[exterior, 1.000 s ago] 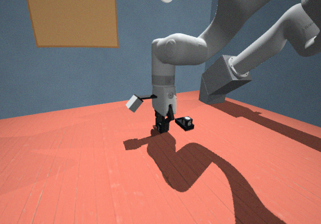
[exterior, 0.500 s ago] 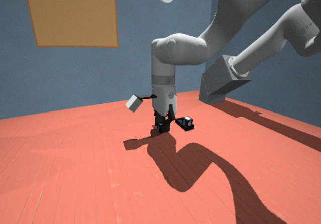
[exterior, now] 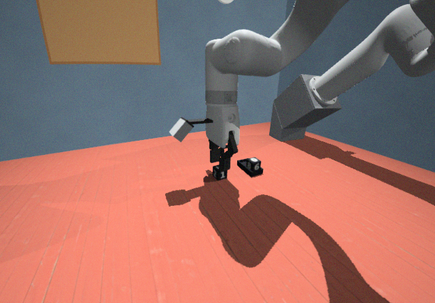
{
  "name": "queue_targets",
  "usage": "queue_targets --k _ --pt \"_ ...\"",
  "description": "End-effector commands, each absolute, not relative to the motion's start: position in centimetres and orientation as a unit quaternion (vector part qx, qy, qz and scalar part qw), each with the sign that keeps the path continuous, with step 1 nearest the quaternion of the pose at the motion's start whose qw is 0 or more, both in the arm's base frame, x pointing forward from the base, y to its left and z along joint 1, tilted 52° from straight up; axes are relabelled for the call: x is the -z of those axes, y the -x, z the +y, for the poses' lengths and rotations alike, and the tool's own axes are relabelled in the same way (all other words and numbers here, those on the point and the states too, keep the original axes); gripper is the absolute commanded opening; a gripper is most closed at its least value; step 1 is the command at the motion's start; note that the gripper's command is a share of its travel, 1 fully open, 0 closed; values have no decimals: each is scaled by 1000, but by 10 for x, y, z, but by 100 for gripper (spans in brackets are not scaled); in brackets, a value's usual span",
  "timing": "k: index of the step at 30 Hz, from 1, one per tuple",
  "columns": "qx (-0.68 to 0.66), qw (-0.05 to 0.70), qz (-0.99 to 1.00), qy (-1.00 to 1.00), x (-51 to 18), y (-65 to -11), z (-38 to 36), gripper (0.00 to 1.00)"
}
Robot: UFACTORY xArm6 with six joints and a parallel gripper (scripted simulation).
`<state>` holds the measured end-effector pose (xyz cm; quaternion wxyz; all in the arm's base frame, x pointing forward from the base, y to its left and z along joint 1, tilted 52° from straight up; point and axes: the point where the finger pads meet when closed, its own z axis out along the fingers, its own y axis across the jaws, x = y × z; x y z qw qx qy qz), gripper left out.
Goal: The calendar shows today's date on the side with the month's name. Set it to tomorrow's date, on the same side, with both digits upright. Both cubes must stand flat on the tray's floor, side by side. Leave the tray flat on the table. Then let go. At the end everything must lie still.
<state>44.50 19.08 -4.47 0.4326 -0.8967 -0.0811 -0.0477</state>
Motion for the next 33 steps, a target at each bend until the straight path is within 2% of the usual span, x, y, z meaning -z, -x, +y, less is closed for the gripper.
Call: queue_targets --k 1,19,20,33 --pt "48 433 -81 897 34 -445 178 49" --pt "48 432 -81 897 3 -445 139 49" --pt "48 432 -81 897 3 -445 139 100" --pt "48 432 -81 897 3 -445 139 100"
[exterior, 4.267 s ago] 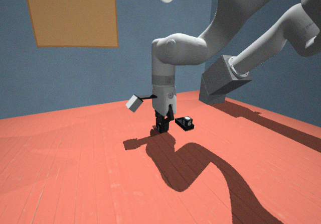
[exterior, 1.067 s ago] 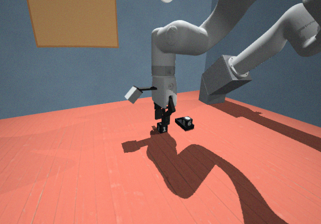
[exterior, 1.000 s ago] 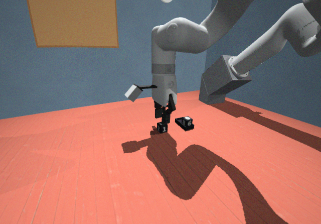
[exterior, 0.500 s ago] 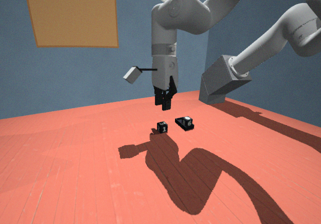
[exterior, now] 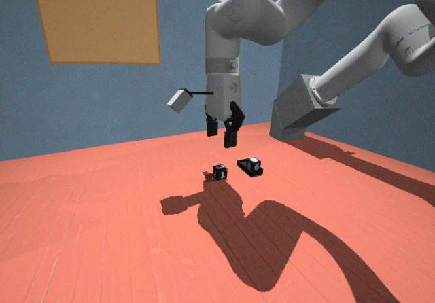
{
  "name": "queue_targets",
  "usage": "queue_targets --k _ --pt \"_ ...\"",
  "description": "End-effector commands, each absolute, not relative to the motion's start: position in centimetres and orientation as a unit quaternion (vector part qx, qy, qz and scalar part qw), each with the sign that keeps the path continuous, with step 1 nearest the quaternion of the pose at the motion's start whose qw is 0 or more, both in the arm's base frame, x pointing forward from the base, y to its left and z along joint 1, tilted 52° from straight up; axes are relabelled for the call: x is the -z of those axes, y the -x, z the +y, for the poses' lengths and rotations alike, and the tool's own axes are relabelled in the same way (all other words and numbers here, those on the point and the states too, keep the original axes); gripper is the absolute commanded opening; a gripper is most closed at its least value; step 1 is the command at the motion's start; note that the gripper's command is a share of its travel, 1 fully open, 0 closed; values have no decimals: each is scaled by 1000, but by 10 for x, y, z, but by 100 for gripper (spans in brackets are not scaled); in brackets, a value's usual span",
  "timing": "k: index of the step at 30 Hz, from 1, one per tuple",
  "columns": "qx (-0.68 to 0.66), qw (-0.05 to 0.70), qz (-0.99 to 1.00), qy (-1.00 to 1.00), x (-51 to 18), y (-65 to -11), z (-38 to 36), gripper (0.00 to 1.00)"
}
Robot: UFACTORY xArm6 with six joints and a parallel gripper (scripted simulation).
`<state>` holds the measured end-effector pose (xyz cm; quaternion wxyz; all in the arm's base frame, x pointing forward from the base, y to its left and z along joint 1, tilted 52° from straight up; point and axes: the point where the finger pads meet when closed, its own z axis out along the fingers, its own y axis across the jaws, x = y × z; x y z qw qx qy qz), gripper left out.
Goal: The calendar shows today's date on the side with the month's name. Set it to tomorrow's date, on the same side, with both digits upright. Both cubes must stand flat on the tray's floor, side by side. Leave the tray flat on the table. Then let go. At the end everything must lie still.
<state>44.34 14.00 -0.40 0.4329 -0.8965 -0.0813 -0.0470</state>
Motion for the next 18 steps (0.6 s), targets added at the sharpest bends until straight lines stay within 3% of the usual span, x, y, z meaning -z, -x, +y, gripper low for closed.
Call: queue_targets --k 1,7,13,18 --pt "48 432 -81 897 3 -445 139 100" --pt "49 433 -81 897 3 -445 139 100" --pt "48 433 -81 897 -9 -494 139 100" --pt "48 432 -80 897 -10 -498 139 100"
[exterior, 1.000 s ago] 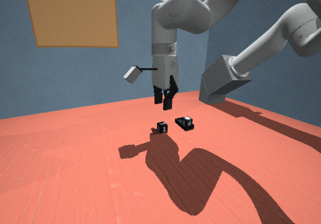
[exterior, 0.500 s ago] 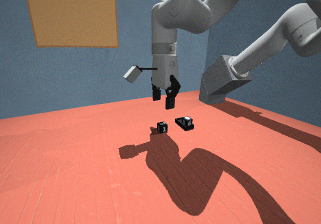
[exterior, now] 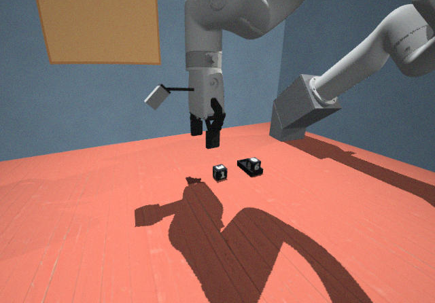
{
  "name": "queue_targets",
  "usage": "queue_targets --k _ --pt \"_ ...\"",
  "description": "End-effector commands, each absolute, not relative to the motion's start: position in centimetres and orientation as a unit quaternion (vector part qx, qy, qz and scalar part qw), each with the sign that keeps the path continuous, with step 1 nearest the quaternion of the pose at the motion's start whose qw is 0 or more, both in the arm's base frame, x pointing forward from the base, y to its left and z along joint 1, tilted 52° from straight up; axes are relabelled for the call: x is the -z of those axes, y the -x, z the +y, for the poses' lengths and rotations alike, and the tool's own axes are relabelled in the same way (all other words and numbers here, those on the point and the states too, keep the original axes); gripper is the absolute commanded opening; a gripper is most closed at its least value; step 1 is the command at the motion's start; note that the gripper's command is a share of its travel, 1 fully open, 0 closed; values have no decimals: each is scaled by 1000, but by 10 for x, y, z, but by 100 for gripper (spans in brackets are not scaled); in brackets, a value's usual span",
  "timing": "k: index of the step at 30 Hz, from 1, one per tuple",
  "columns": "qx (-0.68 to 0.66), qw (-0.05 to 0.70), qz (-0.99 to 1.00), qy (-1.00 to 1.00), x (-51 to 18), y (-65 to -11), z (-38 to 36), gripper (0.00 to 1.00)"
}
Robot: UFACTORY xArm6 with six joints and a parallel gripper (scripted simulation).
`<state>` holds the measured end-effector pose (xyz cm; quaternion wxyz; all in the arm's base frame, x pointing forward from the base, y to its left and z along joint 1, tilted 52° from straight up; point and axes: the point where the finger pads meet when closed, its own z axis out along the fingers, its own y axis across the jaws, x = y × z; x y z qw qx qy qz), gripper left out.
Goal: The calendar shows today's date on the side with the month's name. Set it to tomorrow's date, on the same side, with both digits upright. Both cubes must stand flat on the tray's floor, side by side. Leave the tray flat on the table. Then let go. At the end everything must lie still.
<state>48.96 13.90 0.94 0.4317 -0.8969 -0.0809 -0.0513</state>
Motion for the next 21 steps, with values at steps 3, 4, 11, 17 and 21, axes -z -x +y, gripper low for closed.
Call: queue_targets --k 3,4,11,17,21 --pt "48 433 -80 897 -8 -498 141 100" --pt "48 433 -80 897 -7 -498 142 100" --pt "48 433 -80 897 9 -498 162 100" --pt "48 433 -80 897 20 -499 176 100" --pt "48 433 -80 897 26 -499 184 100"
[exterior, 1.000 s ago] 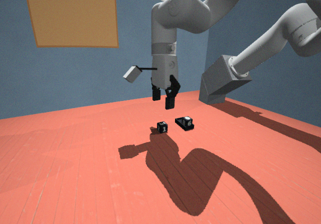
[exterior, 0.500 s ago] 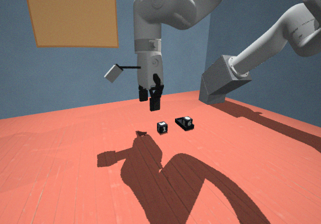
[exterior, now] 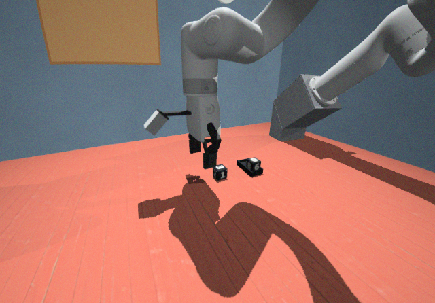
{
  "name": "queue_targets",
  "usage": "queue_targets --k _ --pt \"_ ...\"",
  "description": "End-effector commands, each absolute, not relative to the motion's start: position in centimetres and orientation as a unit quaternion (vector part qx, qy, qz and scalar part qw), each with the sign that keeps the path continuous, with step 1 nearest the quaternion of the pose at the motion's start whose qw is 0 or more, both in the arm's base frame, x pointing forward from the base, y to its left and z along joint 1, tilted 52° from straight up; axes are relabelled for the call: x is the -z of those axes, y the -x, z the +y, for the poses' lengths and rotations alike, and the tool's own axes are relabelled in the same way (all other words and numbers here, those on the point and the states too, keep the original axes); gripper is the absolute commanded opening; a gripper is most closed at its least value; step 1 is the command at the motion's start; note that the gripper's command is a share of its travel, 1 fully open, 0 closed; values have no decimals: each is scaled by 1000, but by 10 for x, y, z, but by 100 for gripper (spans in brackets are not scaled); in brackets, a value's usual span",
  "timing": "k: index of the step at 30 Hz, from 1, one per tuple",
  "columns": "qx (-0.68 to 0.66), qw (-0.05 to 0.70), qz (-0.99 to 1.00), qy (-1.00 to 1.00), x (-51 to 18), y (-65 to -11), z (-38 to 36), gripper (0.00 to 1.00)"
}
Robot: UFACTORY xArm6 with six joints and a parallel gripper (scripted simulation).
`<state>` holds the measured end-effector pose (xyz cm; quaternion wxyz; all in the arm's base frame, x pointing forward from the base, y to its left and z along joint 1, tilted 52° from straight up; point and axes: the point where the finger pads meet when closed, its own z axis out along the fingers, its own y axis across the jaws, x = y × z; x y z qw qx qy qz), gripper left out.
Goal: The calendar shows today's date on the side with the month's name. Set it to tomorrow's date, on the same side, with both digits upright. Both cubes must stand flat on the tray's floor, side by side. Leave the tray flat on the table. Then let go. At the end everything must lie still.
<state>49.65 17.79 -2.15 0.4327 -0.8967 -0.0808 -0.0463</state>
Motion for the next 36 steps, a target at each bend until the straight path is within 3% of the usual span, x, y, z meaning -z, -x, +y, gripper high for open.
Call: queue_targets --k 1,36 --pt "48 433 -80 897 27 -499 185 100" --pt "48 433 -80 897 46 -499 210 100"
